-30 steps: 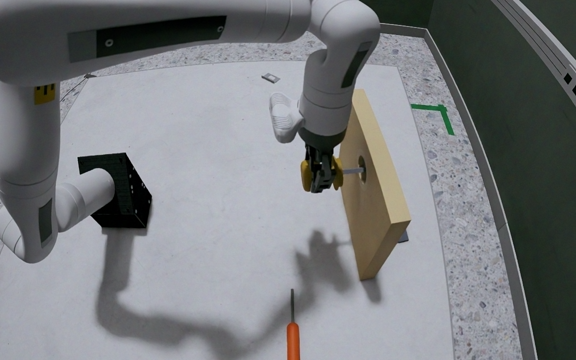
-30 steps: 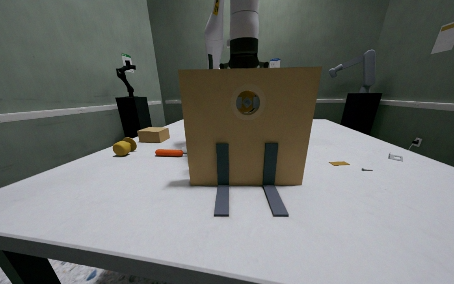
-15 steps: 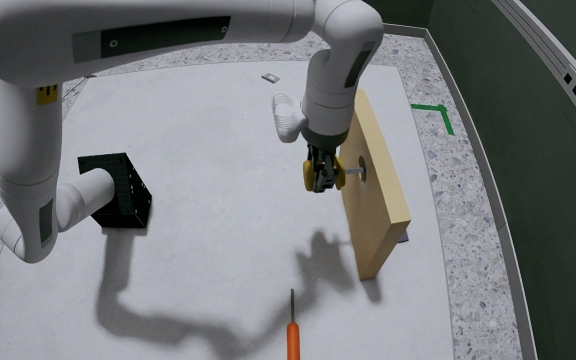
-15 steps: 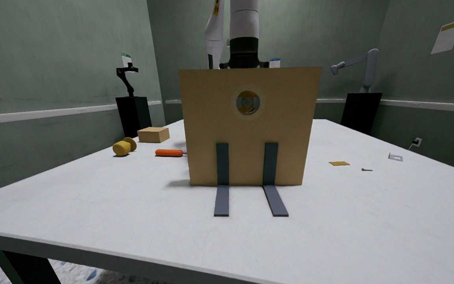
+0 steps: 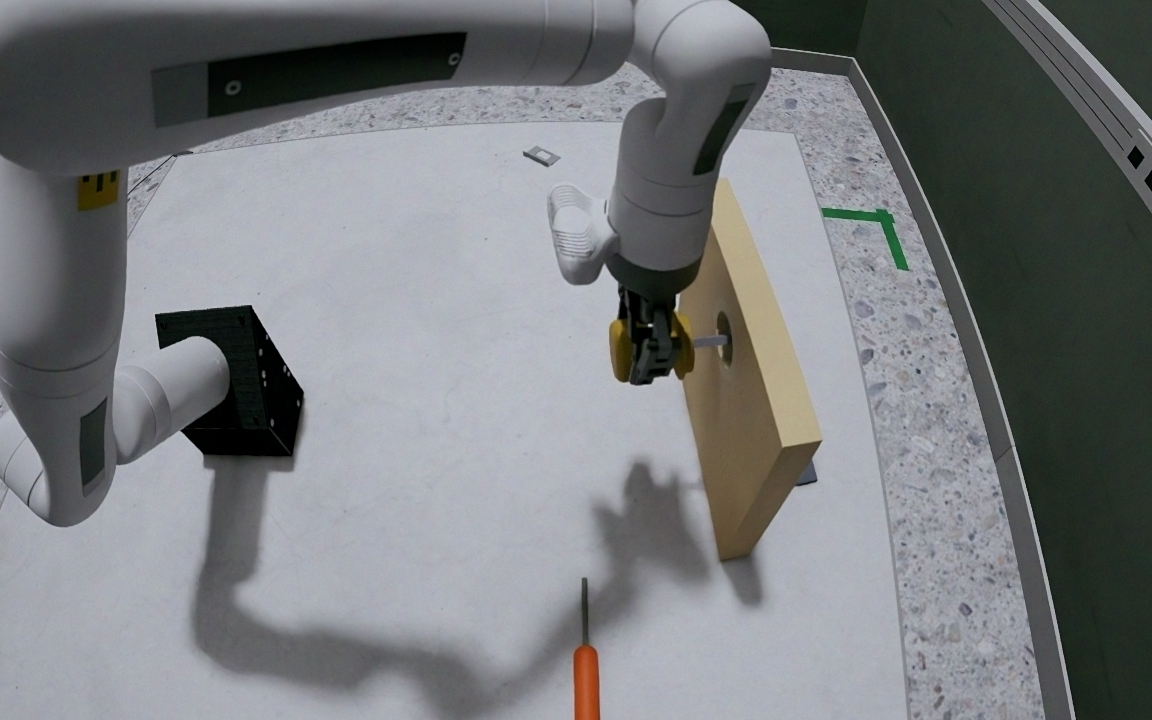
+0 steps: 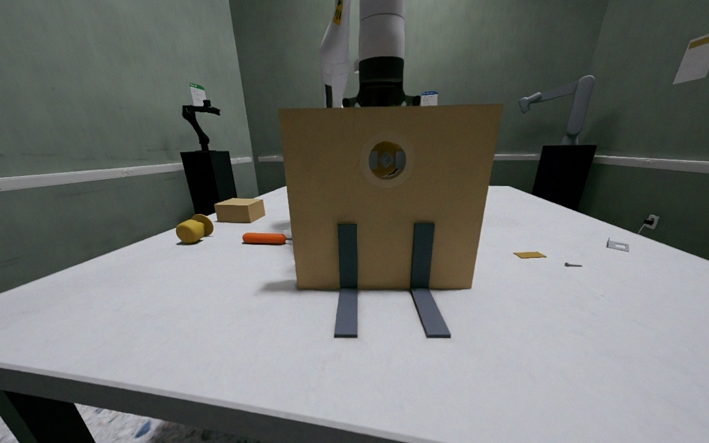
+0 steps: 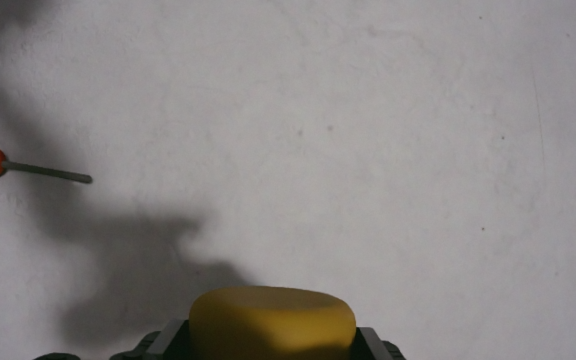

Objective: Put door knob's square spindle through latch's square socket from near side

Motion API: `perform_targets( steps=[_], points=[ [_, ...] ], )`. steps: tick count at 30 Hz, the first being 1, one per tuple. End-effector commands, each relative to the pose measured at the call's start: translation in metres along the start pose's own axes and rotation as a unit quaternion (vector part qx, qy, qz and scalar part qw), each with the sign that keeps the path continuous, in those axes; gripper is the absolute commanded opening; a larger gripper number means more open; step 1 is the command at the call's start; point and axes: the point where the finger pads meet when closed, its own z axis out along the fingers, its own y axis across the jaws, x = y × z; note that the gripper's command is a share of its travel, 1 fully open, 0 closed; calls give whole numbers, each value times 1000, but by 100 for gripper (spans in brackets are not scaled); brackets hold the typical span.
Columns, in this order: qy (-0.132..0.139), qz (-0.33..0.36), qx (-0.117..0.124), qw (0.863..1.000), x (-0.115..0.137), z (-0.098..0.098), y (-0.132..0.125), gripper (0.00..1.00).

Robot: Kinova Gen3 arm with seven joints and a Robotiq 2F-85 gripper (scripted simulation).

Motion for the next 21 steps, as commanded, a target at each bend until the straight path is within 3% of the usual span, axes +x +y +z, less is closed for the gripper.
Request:
perform_targets(
  steps=[1,21],
  points=[
    [-1,0,0,1000,-2,-1,0,63],
    [-1,0,0,1000,-4,-1,0,63]
  ],
)
